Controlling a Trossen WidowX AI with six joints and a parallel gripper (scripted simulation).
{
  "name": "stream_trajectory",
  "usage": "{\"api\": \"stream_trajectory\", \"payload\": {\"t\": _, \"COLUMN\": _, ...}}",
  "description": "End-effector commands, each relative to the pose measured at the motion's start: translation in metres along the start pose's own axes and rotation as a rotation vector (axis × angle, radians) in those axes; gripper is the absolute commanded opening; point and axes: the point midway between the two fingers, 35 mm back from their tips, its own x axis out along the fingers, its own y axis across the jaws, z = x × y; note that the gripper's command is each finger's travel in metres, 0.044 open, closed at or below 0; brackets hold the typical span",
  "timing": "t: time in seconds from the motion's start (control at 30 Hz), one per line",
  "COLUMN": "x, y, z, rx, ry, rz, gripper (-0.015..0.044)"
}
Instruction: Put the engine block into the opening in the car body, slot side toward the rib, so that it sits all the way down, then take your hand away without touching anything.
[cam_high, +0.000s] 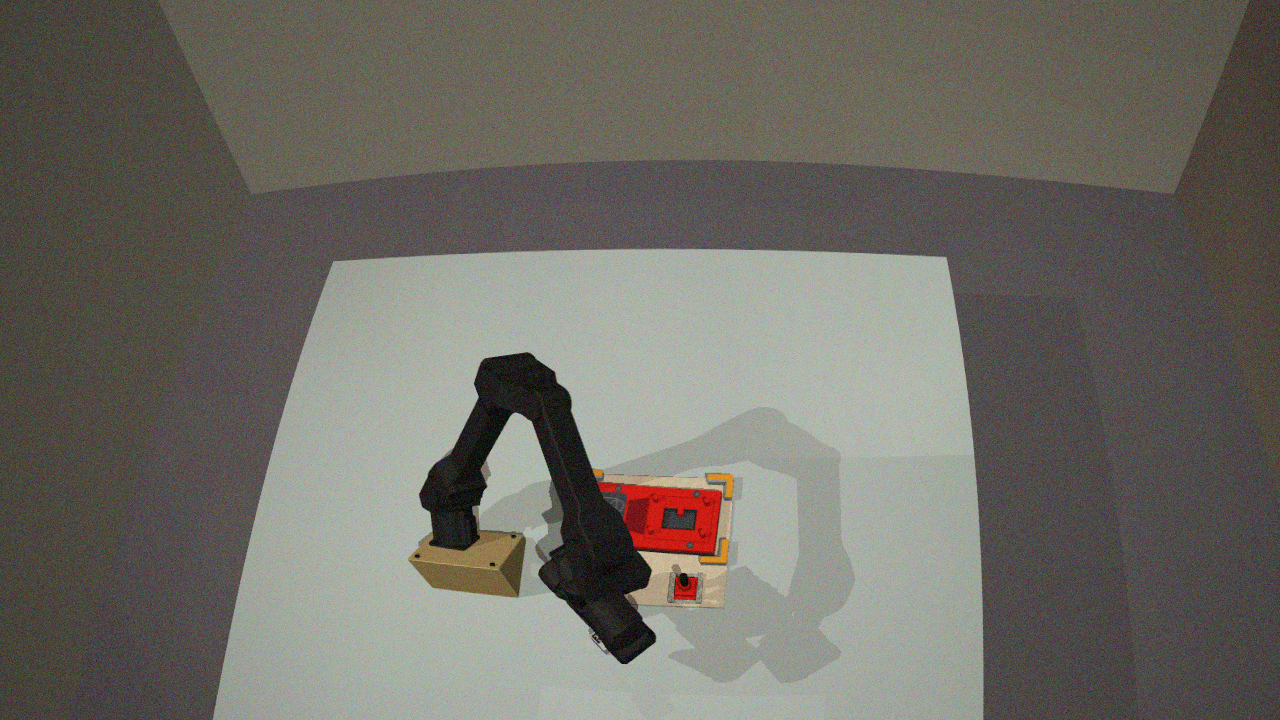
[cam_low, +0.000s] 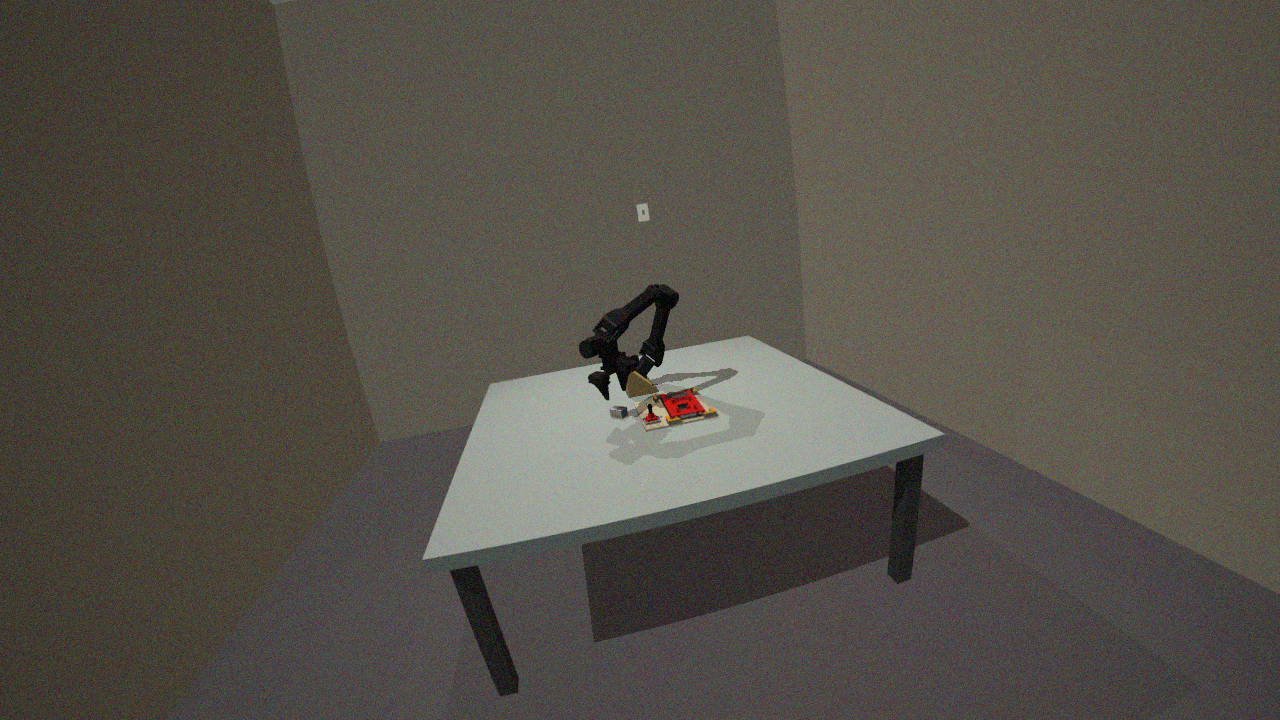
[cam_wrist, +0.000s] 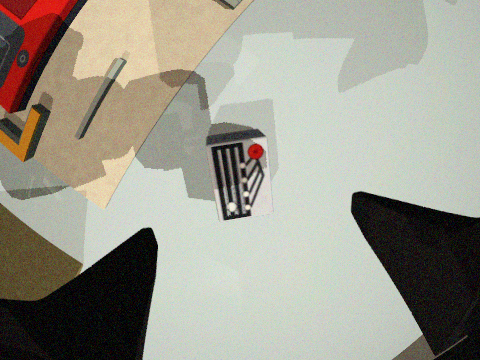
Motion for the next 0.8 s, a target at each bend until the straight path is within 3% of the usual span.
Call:
{"api": "stream_trajectory", "payload": {"t": 0.0, "x": 0.015, "y": 0.003, "z": -0.001, "rx": 0.010, "ry": -0.004, "rz": 0.018, "gripper": 0.0440}}
{"api": "stream_trajectory", "payload": {"t": 0.77, "x": 0.053, "y": 0.001, "z": 0.000, "rx": 0.010, "ry": -0.005, "rz": 0.019, "gripper": 0.0440}}
